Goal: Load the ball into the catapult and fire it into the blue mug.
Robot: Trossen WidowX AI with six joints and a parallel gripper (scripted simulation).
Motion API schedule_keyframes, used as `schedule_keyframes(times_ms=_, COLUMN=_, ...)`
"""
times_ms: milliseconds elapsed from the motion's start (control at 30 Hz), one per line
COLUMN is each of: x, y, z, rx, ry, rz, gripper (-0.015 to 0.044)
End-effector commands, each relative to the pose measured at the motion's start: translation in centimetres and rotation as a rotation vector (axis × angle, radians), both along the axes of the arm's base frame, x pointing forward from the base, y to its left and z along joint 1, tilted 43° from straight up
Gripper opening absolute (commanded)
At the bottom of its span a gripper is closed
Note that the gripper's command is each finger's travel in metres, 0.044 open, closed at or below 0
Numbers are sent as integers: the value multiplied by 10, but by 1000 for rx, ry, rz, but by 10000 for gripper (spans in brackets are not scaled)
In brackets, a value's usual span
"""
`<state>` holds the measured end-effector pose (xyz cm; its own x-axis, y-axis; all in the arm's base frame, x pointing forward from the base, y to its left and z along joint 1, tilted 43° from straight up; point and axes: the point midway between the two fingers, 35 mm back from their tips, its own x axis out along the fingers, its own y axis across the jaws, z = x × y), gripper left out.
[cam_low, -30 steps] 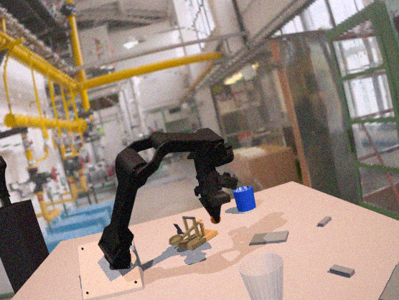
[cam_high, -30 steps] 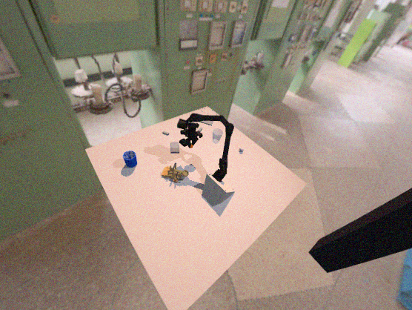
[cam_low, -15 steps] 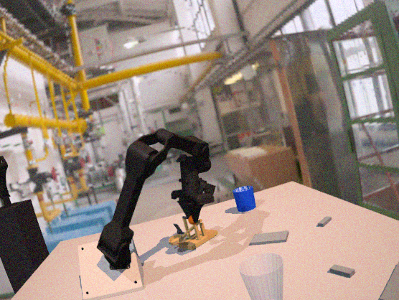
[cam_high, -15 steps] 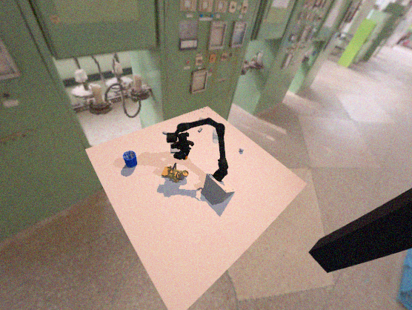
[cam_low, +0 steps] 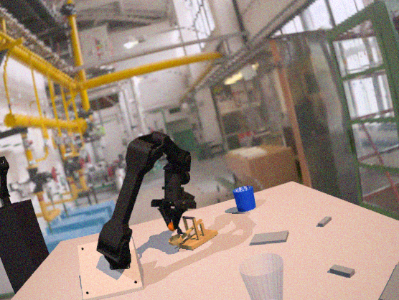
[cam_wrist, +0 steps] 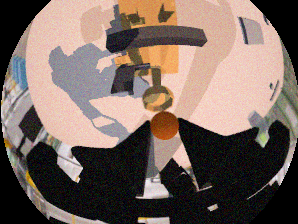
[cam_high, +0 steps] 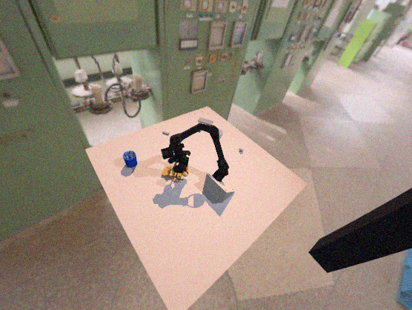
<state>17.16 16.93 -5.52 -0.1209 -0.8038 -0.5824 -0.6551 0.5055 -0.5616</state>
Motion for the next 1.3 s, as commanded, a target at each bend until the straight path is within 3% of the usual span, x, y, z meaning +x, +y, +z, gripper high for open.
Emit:
schedule_keyframes(times_ms=0, x=-4, y=-2, z=-3, rx=-8, ry=18, rz=3, gripper=0)
schedule_keyframes(times_ms=833, x=-2, y=-17, z=-19, rx=-6, ry=14, rz=-2, gripper=0)
schedule_keyframes(times_ms=1167, x=-2, y=-15, z=-17, rx=-3, ry=13, rz=-1, gripper=263)
schedule_keyframes(times_ms=1267, x=-5, y=16, z=14, rx=47, ry=-3, rz=20, gripper=341)
